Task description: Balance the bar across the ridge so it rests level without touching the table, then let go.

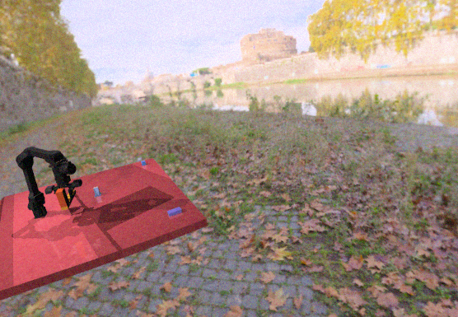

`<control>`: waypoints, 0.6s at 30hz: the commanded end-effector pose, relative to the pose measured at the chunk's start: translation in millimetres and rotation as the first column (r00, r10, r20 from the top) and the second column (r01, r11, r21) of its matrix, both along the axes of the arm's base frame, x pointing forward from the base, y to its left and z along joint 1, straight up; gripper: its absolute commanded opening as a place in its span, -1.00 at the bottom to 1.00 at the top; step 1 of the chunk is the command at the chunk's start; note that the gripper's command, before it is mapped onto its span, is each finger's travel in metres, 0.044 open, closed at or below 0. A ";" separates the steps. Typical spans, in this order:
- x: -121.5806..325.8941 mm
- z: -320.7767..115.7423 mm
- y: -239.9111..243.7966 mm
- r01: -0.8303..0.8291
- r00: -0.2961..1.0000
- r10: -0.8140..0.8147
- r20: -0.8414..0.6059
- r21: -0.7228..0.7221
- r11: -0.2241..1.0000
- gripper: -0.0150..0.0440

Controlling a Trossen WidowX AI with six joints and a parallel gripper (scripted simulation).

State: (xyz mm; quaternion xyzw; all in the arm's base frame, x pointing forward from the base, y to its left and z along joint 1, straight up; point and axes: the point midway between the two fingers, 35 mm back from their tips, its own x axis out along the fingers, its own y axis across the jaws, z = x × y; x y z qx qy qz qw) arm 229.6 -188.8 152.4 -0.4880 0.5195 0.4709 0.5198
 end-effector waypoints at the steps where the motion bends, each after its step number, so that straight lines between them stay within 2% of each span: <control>1: 11.5 3.6 7.9 -0.002 1.000 0.002 0.009 -0.002 1.000 -0.49; 18: 52.5 6.1 47.7 -0.009 1.000 0.009 0.013 0.002 1.000 -0.49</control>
